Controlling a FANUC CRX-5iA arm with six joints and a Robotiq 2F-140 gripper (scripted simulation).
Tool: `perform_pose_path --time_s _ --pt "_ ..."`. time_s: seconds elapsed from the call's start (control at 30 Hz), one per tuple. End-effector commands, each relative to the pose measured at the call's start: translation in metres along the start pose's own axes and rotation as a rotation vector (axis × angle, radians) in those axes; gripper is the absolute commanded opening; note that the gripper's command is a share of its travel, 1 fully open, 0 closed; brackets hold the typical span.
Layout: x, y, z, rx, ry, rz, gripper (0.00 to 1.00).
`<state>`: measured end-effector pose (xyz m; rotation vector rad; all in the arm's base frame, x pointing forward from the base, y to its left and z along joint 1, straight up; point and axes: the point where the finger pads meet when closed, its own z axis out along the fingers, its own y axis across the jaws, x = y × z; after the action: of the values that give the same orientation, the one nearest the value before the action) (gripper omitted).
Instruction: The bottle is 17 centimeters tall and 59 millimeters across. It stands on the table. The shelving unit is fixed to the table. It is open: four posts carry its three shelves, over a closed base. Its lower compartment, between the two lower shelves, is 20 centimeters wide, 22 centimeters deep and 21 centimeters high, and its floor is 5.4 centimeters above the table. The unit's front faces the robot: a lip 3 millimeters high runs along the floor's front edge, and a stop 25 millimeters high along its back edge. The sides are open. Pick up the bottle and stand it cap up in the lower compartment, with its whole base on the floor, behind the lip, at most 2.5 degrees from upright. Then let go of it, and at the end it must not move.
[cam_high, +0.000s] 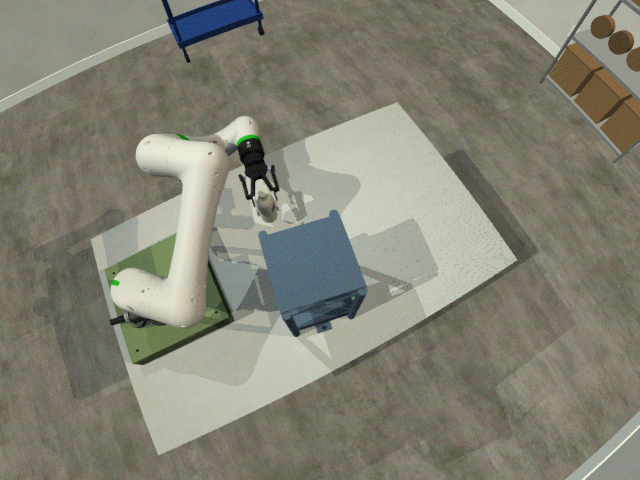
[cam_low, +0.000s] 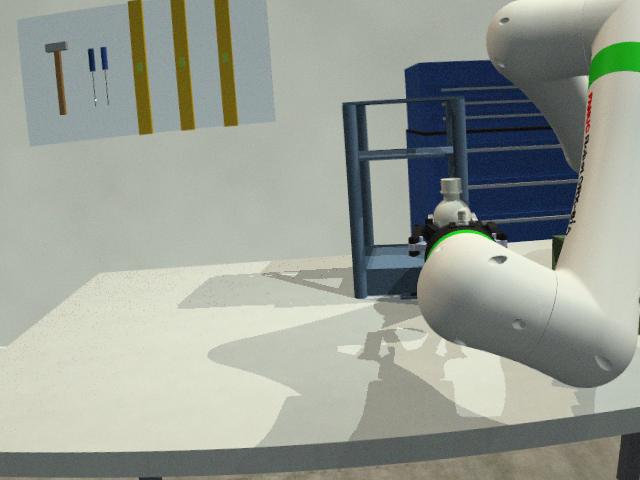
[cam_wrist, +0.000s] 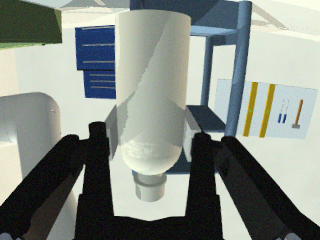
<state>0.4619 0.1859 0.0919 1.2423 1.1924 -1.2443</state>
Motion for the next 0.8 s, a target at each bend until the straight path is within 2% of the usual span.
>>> perform_pose_path --time_s 0.0,0.2,0.77 --pt "0.0 0.0 0.004 0.0 0.0 0.0 0.0" --pt "0.0 0.0 0.012 0.0 0.0 0.0 0.0" --pt "0.0 0.0 0.053 0.0 0.0 0.0 0.0"
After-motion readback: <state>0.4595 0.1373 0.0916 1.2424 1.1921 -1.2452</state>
